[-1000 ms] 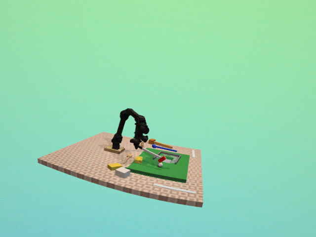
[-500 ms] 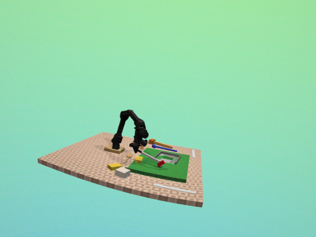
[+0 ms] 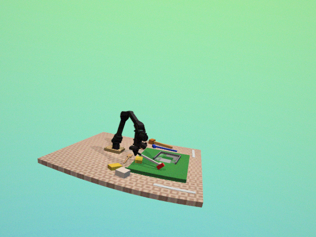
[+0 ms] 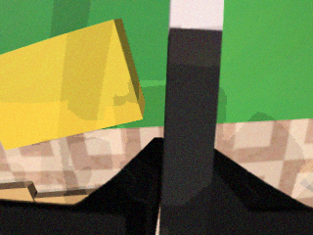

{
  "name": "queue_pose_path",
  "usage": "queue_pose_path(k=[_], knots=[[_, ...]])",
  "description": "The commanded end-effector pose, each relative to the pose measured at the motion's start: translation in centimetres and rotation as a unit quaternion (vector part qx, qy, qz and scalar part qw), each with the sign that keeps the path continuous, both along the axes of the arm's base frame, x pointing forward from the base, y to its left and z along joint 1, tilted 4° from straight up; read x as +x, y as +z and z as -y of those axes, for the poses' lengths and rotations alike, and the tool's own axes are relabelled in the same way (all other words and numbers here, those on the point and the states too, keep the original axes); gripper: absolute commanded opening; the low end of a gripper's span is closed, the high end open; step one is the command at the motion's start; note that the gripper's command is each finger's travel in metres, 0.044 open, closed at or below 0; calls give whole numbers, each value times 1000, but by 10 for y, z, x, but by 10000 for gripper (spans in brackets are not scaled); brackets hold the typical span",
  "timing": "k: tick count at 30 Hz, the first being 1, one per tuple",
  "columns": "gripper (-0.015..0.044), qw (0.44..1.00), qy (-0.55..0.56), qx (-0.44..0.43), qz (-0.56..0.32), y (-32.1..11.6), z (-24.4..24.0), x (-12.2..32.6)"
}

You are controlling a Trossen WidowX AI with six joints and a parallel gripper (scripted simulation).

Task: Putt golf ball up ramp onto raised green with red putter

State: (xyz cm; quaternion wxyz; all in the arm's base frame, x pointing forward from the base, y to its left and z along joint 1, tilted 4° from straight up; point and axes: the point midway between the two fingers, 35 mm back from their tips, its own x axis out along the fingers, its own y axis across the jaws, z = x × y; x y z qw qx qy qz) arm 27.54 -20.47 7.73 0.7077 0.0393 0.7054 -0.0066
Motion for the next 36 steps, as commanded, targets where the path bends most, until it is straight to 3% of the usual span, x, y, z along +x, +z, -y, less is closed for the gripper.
queue_pose_path(k=[1, 29, 36], knots=[[0, 1000, 0, 0, 0, 0, 0, 0], [0, 1000, -4, 0, 0, -6, 27, -3], [0, 1000, -3, 1, 1, 0, -48, 12]])
